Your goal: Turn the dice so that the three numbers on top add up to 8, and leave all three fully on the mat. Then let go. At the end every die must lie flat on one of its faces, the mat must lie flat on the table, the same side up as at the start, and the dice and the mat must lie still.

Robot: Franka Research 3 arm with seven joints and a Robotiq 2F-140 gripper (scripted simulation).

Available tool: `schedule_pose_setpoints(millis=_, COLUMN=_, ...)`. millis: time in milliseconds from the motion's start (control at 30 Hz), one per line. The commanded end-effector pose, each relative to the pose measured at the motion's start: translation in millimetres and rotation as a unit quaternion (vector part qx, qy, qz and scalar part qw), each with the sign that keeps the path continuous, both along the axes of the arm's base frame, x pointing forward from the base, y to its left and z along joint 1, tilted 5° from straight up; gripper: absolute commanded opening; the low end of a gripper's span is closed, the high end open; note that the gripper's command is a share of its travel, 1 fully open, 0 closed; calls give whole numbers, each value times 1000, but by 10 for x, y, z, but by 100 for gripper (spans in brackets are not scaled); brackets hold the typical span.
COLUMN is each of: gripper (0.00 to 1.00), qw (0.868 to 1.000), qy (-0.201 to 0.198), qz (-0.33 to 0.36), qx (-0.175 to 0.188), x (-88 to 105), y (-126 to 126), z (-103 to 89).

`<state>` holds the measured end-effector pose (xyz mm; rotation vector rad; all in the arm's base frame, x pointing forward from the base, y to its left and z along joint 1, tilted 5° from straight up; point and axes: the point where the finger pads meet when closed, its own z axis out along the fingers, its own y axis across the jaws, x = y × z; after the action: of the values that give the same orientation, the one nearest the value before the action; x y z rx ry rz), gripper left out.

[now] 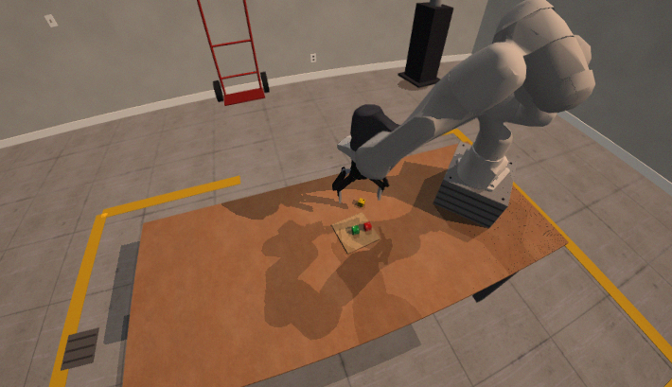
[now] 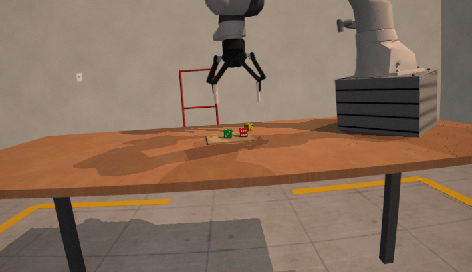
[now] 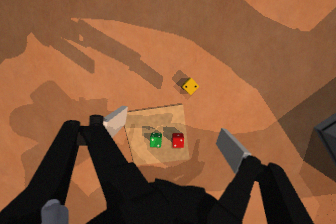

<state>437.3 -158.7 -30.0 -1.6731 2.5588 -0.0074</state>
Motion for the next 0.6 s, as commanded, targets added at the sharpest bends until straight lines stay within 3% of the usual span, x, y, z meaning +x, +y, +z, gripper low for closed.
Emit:
schedule_pose_setpoints(millis=0, gripper=100, qw=996, qy=11, qz=-86, qx=8, x=-18, y=8, z=-9)
schedule_pose_setpoints(millis=567, gripper=100, qw=973, qy=17, qz=-231, qx=18, x=-88, y=-67, z=-25)
